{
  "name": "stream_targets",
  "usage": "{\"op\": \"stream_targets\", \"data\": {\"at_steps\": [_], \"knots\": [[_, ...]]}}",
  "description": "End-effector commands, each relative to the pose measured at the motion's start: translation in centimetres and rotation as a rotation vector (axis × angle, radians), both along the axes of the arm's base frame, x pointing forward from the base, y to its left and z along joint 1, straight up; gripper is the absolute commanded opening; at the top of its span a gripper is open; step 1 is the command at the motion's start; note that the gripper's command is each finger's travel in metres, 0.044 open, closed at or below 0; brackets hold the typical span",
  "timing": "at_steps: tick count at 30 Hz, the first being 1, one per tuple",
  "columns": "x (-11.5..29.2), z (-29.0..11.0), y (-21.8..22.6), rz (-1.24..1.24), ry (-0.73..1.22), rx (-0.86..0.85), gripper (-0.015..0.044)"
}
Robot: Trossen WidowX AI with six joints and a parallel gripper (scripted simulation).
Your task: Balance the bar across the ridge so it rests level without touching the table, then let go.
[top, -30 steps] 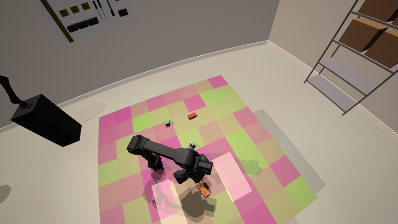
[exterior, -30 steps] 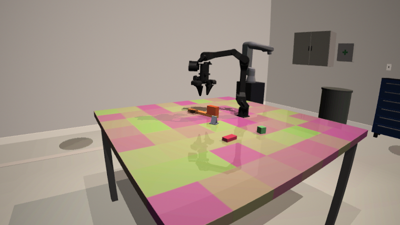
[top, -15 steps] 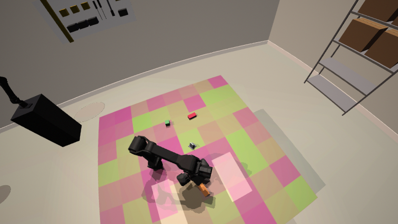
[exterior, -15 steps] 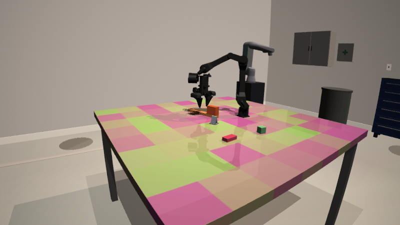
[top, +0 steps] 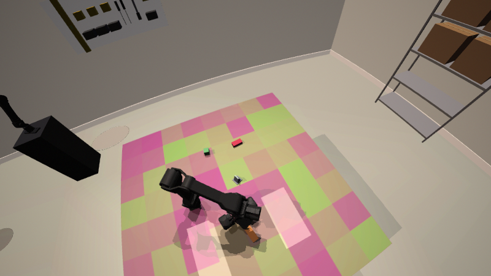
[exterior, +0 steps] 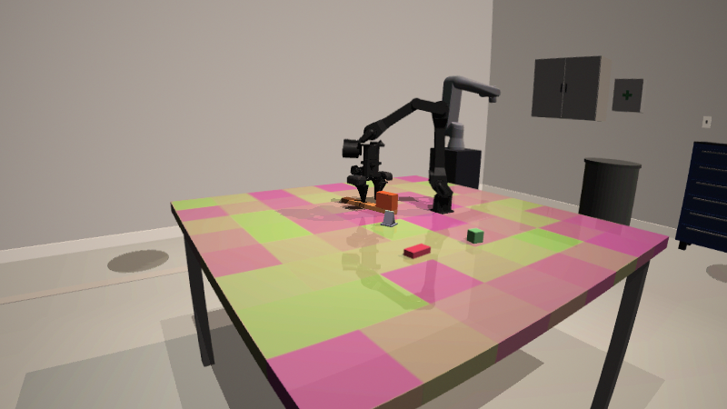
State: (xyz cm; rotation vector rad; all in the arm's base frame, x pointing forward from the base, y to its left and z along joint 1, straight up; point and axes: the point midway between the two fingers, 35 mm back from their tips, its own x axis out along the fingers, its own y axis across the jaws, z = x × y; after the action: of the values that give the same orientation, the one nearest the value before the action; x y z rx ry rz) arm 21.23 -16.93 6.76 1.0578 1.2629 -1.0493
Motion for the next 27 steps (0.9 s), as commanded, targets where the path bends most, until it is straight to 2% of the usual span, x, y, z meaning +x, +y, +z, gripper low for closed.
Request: {"op": "stream_targets", "data": {"at_steps": [1, 9, 26, 27], "knots": [[-0.1, -0.9, 0.0, -0.005, 0.011, 0.003, 0.0315], [-0.2, -2.1, 0.0, -0.005, 0.012, 0.003, 0.0315], [-0.2, -2.2, 0.0, -0.005, 0.012, 0.003, 0.0315], [-0.1, -2.1, 0.1, 0.0, 0.008, 0.006, 0.0289]]}}
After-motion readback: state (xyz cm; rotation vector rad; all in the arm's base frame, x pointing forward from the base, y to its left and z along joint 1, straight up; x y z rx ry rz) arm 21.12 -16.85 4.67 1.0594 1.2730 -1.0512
